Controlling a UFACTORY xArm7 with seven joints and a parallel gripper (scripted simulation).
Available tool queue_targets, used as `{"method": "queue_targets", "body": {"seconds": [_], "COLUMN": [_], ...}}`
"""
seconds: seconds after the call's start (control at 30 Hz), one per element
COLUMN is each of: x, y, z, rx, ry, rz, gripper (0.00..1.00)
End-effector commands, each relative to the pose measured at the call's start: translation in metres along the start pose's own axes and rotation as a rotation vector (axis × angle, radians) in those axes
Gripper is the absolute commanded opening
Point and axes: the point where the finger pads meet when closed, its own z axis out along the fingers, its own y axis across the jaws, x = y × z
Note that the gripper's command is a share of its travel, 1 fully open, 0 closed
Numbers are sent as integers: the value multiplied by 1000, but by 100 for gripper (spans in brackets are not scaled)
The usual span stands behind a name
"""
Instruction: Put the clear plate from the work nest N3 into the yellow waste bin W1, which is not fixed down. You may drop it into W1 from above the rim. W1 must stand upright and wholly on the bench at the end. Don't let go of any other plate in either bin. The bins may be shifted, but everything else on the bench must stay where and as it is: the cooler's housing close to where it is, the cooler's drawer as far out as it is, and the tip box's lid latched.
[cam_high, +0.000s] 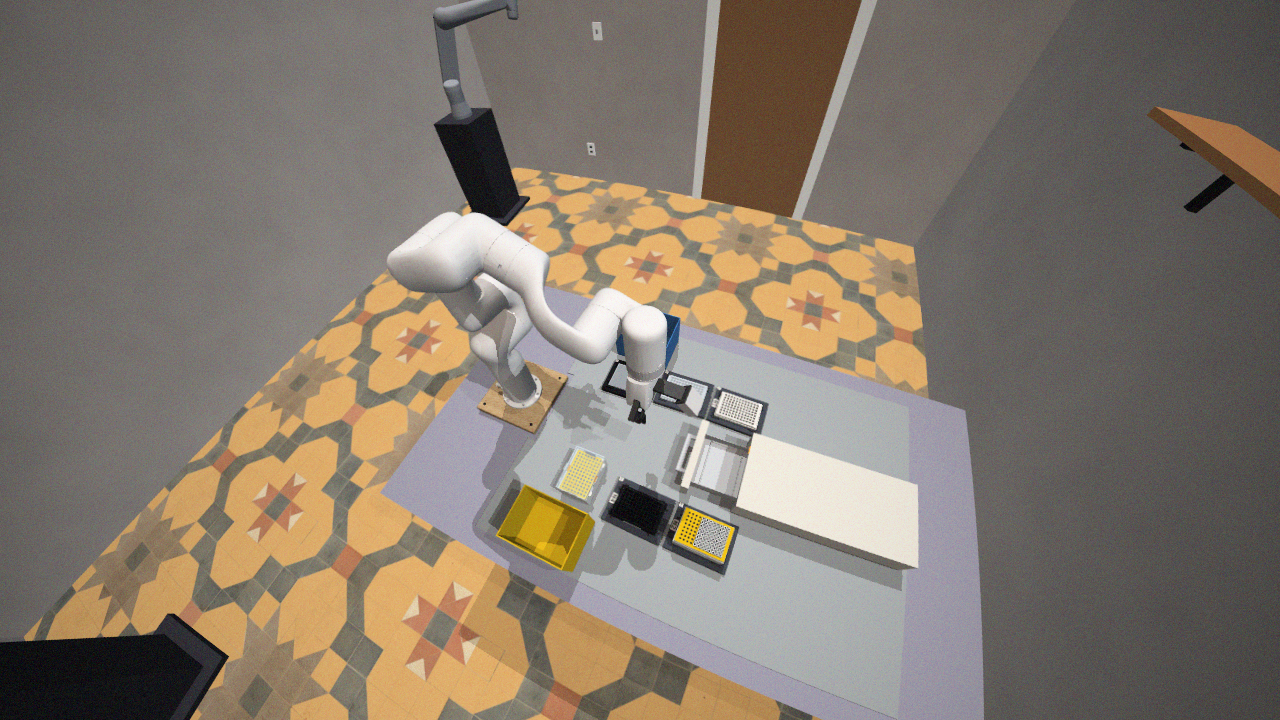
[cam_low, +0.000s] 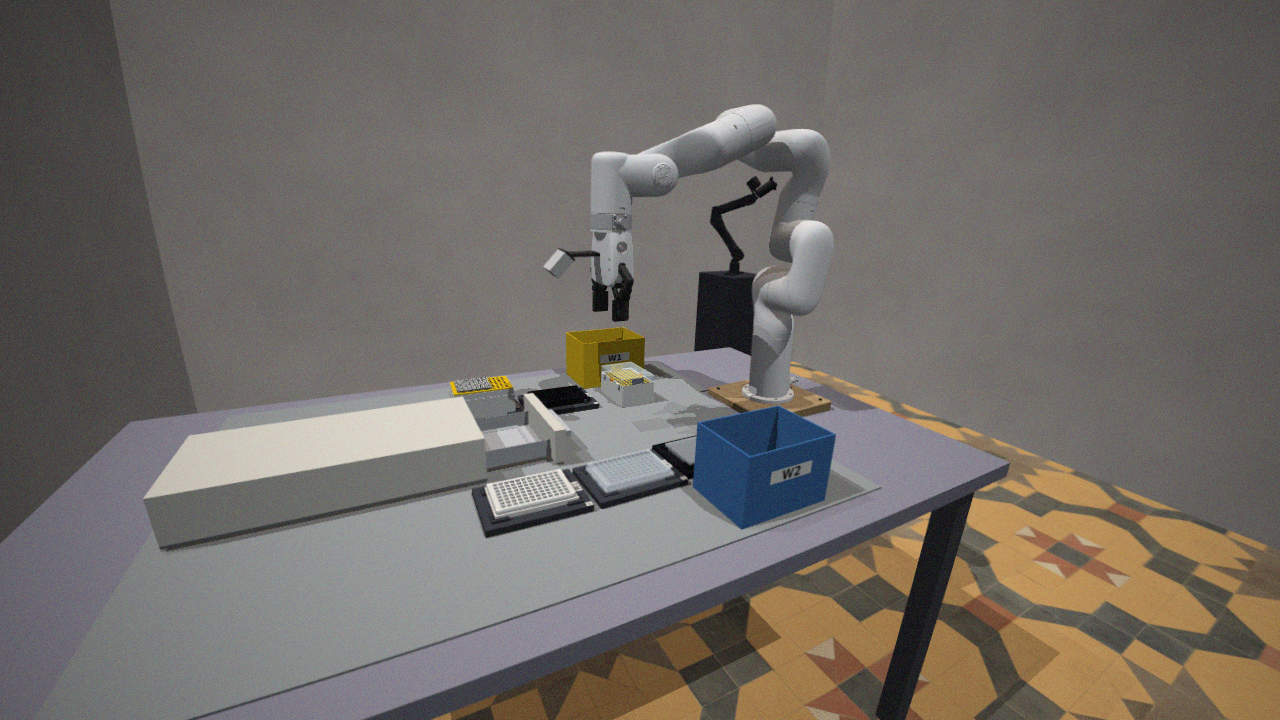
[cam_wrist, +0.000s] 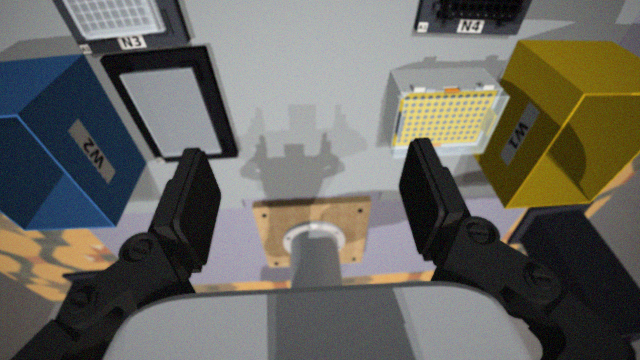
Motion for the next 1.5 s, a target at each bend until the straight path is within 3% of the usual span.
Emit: {"method": "queue_targets", "body": {"seconds": [0.0,0.33,1.47], "x": [1,1,33], "y": [-1,-1,-132], "z": [-2,-2,64], "rx": [7,7,7], "ry": [7,7,7], "rz": [0,0,-20], "gripper": [100,100,100]}}
